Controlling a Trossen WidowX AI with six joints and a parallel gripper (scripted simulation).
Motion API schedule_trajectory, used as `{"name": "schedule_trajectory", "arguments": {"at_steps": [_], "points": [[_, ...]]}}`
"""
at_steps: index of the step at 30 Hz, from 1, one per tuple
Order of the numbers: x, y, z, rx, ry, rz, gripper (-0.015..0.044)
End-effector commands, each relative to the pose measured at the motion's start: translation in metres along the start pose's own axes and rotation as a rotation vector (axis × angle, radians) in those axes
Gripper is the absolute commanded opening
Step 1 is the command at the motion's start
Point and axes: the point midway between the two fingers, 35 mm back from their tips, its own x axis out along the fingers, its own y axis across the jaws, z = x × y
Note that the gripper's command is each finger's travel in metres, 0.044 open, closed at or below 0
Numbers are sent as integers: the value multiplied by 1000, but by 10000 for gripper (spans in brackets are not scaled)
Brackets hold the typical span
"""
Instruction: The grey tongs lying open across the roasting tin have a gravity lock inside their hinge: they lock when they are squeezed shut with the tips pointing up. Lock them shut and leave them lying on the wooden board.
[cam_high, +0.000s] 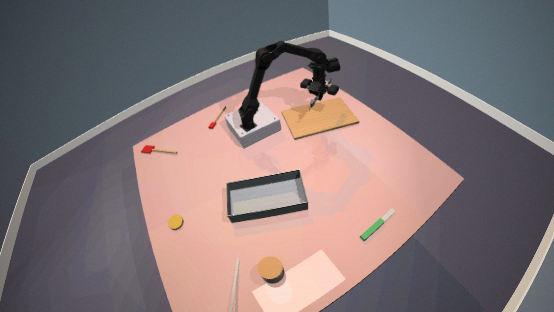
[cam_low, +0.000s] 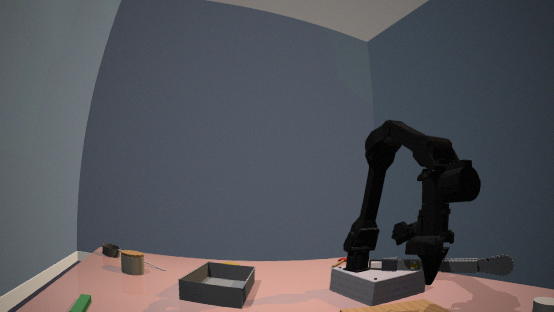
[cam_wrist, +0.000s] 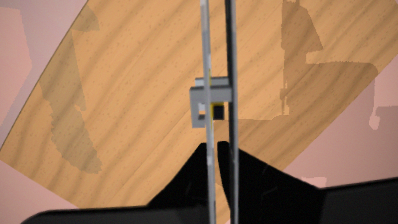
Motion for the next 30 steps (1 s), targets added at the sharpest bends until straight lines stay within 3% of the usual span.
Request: {"name": "schedule_trajectory", "arguments": {"at_steps": [1, 30], "points": [[8, 0, 1, -6, -5, 3, -150], [55, -1, 2, -6, -5, 3, -150]]}}
